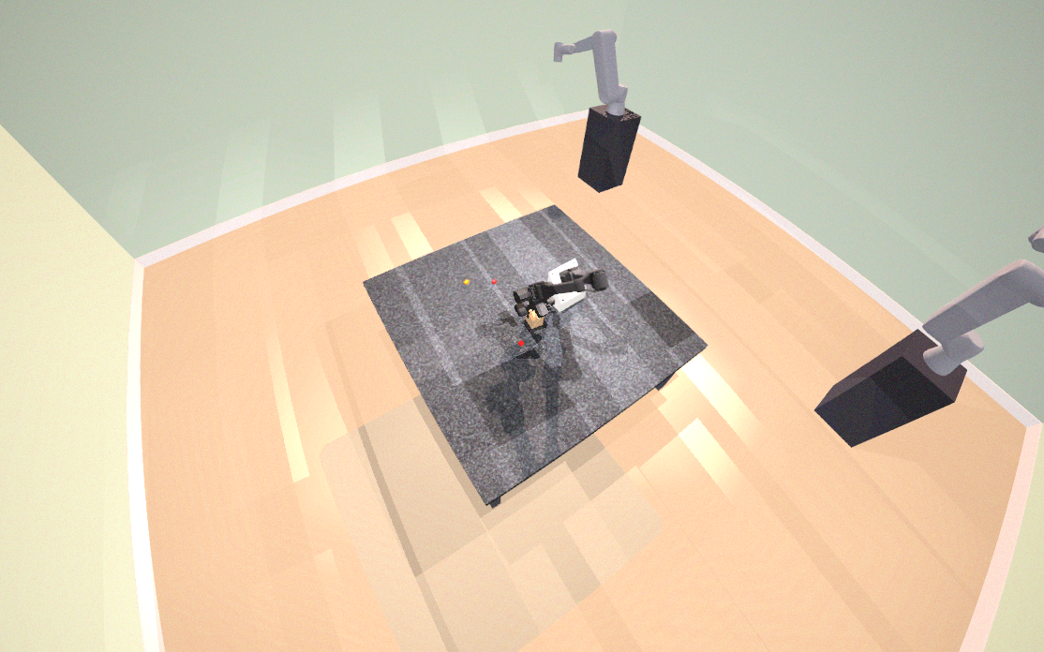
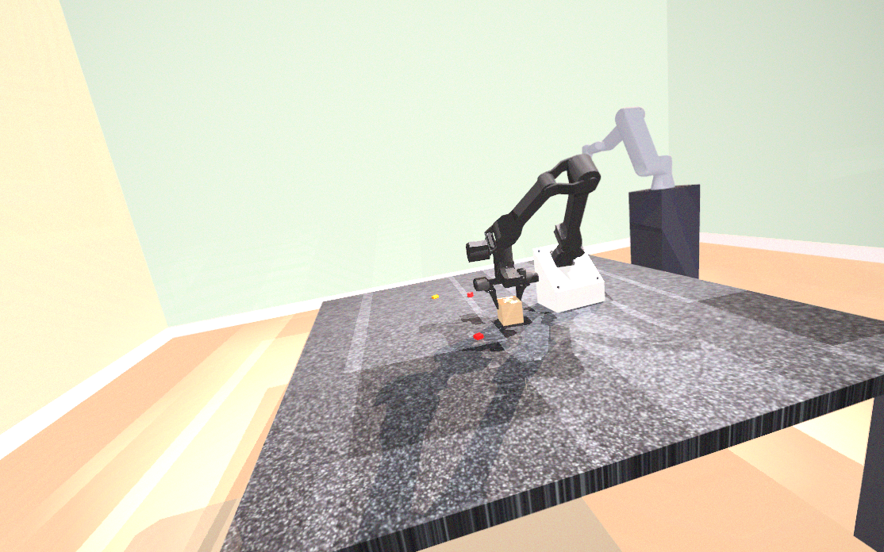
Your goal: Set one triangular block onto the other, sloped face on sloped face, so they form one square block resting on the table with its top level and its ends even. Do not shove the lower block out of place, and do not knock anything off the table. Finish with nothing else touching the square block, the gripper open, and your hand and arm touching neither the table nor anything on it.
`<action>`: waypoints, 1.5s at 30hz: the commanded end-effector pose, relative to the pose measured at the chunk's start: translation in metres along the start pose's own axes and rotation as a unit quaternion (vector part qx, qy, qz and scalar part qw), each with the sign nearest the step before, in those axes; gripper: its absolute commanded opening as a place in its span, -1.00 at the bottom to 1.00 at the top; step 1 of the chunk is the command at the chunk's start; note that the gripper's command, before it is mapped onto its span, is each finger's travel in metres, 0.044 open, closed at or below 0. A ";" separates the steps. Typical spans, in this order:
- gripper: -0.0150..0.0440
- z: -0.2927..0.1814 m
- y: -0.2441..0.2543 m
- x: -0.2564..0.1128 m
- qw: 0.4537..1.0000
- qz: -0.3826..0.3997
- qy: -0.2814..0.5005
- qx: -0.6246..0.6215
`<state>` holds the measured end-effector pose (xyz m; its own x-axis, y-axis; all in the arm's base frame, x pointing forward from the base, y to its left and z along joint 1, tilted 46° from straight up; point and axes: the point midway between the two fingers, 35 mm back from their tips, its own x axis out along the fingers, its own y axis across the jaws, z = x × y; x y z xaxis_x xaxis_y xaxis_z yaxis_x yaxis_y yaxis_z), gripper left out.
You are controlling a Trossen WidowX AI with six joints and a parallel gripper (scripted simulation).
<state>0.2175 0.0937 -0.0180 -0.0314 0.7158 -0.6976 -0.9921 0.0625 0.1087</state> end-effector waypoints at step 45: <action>1.00 -0.001 -0.001 -0.110 1.000 0.000 0.002 0.000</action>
<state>0.2237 0.0171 0.0538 -0.0261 0.7144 -0.6993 -0.9914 0.0711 0.1097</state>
